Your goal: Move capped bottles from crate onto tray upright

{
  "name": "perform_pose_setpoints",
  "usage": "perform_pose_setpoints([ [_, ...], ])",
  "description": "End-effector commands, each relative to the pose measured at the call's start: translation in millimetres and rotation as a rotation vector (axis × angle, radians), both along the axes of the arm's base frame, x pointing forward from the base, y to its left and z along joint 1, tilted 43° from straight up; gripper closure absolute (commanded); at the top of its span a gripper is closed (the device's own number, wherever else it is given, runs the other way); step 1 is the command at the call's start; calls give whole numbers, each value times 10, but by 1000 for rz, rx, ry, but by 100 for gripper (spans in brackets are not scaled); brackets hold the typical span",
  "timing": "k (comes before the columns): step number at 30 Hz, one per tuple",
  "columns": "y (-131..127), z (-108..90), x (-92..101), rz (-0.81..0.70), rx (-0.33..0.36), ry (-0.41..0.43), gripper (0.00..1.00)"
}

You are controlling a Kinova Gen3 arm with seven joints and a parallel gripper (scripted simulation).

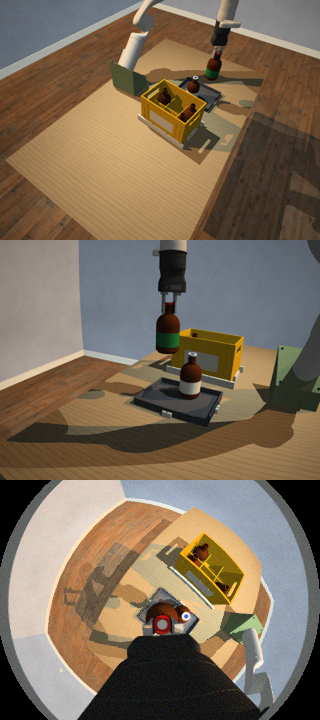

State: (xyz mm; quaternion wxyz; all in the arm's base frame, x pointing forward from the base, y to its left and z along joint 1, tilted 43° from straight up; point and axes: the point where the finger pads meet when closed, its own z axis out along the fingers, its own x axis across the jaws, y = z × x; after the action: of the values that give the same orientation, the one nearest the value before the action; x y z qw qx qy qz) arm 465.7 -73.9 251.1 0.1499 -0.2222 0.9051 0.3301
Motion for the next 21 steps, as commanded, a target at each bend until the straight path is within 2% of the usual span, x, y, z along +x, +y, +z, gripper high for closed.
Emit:
perform_pose_setpoints([
  [1,50,-35,-4,3,1,2,100],
  [21,284,-280,29,4,0,1,100],
])
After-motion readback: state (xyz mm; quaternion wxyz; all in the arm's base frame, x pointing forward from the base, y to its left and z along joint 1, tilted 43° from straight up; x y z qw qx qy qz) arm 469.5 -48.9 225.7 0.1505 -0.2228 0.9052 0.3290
